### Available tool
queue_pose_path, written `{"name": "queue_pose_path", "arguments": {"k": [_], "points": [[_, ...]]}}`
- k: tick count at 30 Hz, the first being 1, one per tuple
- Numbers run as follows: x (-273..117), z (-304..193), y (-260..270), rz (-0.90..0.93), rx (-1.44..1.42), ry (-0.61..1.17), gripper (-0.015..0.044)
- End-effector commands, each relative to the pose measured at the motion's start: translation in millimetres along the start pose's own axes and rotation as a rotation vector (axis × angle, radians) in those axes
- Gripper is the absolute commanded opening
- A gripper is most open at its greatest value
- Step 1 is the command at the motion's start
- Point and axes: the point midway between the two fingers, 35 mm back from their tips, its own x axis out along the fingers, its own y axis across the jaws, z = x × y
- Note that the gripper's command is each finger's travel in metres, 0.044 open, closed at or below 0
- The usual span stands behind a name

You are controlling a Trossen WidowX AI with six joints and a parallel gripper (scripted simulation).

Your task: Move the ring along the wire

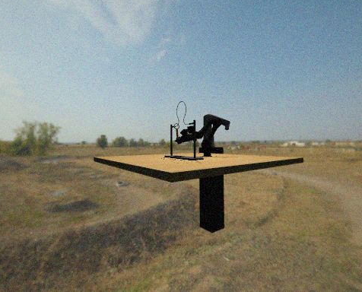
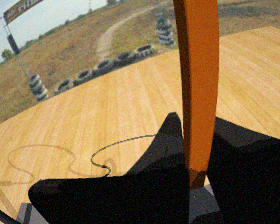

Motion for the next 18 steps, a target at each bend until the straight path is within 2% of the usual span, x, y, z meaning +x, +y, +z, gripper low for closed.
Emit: {"name": "queue_pose_path", "arguments": {"k": [1,18], "points": [[-1,1,9,0.007,0.051,-0.005,-0.015],[-5,13,65,0.079,0.376,0.018,-0.015]]}}
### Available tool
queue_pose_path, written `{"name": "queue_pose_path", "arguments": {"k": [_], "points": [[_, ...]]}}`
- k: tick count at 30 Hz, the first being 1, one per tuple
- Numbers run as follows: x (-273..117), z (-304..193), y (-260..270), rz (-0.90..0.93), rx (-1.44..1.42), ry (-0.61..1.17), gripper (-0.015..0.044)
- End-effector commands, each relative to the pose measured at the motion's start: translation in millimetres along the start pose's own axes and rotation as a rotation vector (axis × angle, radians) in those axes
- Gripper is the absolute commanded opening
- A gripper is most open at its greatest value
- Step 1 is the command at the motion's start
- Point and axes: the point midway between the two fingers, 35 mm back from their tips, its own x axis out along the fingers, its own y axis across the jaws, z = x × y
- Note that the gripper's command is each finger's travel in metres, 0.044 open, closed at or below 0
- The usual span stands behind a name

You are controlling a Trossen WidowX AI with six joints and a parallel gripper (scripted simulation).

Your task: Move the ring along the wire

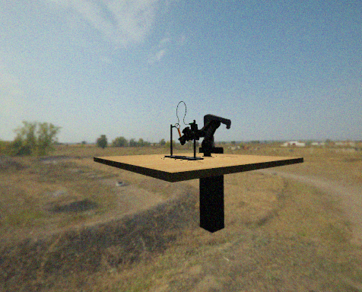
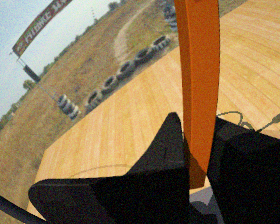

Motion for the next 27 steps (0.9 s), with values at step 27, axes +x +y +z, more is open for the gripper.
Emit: {"name": "queue_pose_path", "arguments": {"k": [27], "points": [[-67,47,99,0.312,0.664,0.441,-0.015]]}}
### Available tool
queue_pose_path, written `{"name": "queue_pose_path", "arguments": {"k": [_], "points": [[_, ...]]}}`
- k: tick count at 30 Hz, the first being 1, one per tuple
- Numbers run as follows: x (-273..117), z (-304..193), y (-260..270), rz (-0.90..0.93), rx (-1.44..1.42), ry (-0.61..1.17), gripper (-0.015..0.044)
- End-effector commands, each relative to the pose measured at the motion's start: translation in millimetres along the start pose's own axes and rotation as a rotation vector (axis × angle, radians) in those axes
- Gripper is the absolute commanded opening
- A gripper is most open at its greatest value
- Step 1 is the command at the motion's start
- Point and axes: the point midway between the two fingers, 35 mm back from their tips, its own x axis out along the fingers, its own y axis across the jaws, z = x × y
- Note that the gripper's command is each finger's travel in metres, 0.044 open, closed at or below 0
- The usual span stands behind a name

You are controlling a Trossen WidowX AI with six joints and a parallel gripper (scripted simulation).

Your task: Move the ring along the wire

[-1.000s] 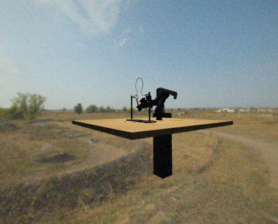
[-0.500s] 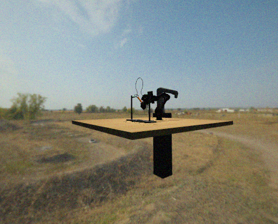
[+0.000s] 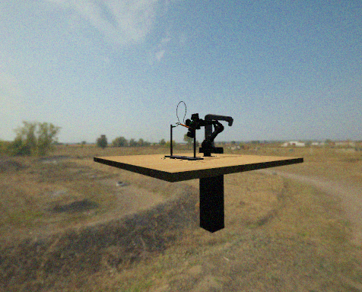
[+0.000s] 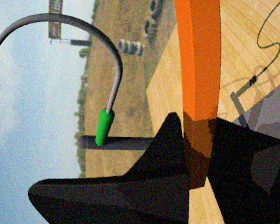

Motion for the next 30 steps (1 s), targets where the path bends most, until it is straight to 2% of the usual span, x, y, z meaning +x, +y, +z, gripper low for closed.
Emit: {"name": "queue_pose_path", "arguments": {"k": [1,30], "points": [[-9,0,16,0.058,0.075,0.054,-0.015],[-37,36,106,0.467,0.625,0.07,-0.015]]}}
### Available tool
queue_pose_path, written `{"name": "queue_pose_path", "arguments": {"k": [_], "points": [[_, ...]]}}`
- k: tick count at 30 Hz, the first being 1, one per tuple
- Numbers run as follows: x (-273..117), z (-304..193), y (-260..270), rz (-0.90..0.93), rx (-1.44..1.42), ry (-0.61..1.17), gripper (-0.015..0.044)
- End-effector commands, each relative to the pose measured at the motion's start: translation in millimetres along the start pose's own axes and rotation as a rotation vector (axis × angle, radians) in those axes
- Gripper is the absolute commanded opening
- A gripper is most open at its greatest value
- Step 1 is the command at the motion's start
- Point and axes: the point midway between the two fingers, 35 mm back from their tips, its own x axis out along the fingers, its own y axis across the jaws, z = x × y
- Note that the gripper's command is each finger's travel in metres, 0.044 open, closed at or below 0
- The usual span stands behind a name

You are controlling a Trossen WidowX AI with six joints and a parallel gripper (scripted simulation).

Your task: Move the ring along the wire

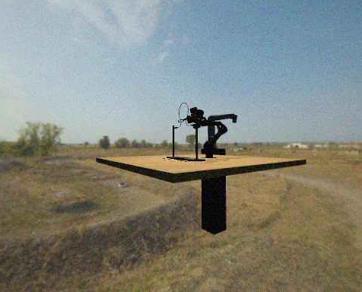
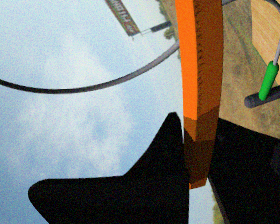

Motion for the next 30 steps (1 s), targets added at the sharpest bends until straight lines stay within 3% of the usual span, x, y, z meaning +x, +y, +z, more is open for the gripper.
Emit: {"name": "queue_pose_path", "arguments": {"k": [1,15,30], "points": [[0,0,12,0.045,0.058,0.007,-0.015],[4,8,49,0.154,0.235,-0.07,-0.015],[0,12,61,0.125,0.229,-0.065,-0.015]]}}
